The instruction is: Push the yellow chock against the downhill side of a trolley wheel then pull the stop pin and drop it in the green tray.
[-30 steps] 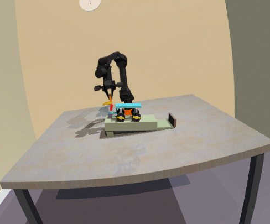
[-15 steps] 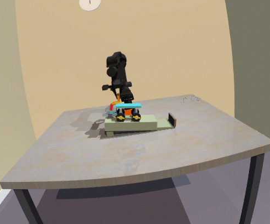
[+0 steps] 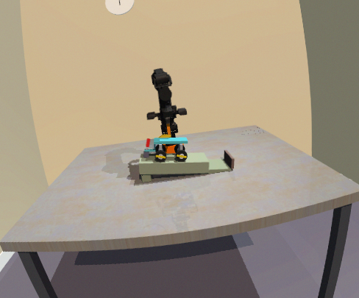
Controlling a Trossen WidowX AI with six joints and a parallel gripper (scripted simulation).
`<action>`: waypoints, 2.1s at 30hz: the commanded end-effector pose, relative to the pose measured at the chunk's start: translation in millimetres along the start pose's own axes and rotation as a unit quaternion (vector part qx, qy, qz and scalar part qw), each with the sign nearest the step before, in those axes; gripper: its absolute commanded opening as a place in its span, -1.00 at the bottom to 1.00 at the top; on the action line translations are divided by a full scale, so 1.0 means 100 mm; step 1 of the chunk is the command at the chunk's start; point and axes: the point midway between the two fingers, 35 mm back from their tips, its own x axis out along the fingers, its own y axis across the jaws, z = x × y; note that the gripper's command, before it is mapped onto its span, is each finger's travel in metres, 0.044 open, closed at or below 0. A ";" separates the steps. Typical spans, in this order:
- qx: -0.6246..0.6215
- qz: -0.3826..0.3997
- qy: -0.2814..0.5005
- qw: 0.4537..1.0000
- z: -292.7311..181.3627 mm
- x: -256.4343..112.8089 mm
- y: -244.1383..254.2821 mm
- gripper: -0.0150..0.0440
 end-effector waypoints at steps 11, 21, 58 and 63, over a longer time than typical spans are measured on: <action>0.002 0.004 0.001 1.000 0.11 0.05 0.53 -0.49; 0.002 0.006 0.000 1.000 0.19 0.08 0.94 -0.49; 0.002 -0.052 -0.001 0.999 0.60 0.21 1.52 -0.49; 0.002 -0.052 -0.001 0.999 0.60 0.36 1.51 -0.49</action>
